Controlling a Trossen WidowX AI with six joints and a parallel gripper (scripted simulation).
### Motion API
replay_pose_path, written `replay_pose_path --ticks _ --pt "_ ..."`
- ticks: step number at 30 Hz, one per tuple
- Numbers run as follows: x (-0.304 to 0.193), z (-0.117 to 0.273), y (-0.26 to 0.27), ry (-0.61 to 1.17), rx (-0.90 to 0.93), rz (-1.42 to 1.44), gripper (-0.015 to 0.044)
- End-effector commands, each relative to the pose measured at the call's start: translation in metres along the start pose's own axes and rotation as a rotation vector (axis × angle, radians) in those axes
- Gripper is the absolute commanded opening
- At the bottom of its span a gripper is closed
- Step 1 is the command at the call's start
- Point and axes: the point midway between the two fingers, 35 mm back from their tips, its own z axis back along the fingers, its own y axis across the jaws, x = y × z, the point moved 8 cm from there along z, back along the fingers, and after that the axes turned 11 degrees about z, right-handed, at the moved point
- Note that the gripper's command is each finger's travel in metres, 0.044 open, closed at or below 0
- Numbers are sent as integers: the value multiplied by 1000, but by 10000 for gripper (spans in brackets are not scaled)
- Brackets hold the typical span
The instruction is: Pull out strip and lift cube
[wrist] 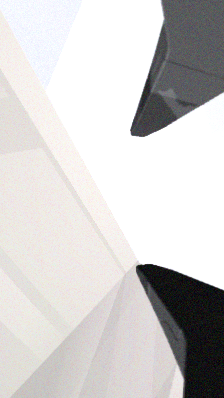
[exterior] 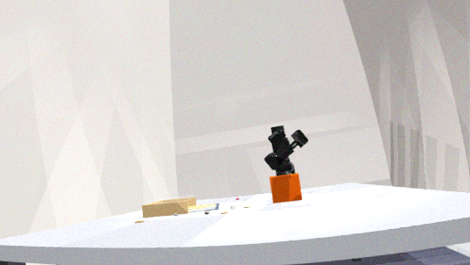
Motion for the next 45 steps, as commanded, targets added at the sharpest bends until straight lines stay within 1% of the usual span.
replay_pose_path --ticks 1,4,6,12,17,23,30,32,45 --pt "1 0 -1 -2 -4 -1 400" --pt "9 1 -8 -35 -62 -10 400" --pt "21 3 -19 -74 -140 -24 400" --pt "58 19 -63 -172 -458 -54 400" --pt "85 44 -105 -191 -774 -71 400" --pt "104 89 -154 -114 -1175 -119 400" --pt "109 157 -200 119 -1619 -223 400" --pt "109 164 -204 149 -1657 -236 400" --pt "109 164 -204 149 -1657 -236 400"
